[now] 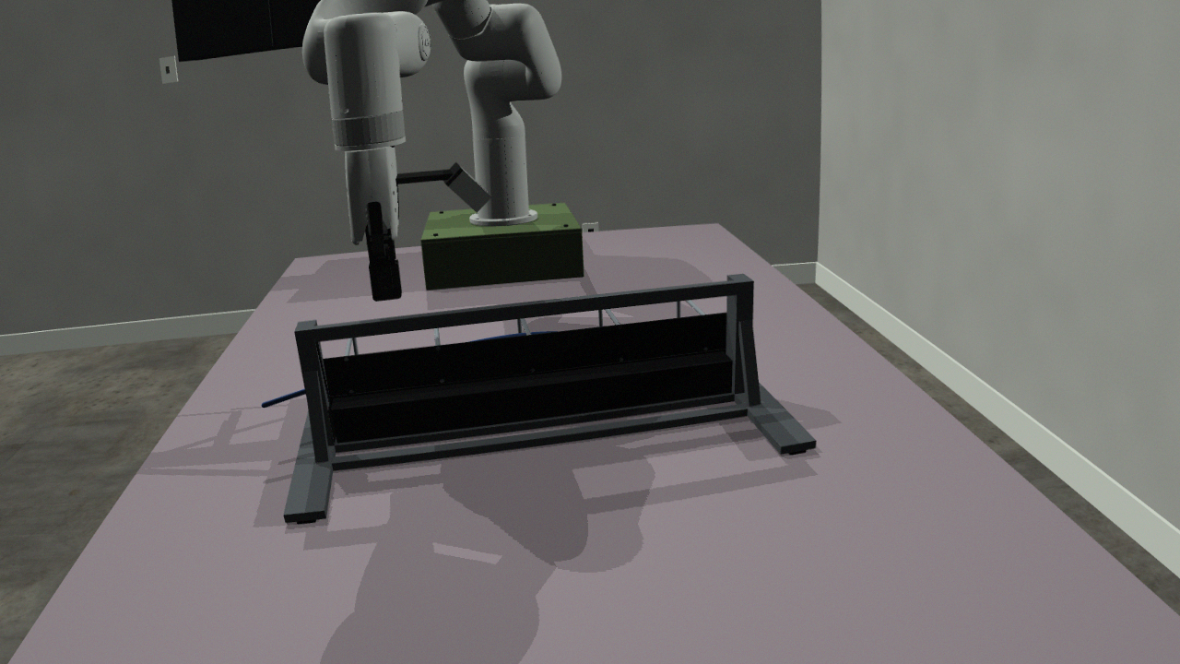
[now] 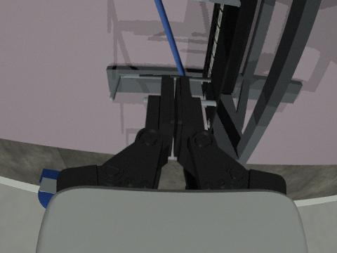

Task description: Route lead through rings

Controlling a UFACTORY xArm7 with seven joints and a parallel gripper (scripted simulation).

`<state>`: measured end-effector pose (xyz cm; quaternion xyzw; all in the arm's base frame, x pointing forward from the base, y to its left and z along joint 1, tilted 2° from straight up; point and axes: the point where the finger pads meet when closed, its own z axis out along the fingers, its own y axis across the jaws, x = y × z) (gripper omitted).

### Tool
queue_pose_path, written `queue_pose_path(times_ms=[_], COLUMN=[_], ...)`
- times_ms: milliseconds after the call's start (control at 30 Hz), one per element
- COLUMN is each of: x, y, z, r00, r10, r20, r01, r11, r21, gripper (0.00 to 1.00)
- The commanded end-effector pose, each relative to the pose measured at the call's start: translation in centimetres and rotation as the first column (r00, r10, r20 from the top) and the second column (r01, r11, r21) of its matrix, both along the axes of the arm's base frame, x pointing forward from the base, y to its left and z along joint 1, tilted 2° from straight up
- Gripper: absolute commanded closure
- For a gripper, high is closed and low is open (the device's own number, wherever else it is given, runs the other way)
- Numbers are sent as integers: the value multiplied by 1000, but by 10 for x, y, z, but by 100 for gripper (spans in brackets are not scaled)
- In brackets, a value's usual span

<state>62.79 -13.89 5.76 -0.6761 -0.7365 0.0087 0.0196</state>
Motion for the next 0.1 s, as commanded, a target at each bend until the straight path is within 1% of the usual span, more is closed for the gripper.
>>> queue_pose_path(times_ms=[0, 67], x=[2, 2], y=[0, 0], z=[3, 3], r00=[1000, 1000], r10=[0, 0], r20=[6, 6], r01=[0, 0], r11=[1000, 1000], r21=[-1, -1], gripper=[100, 100])
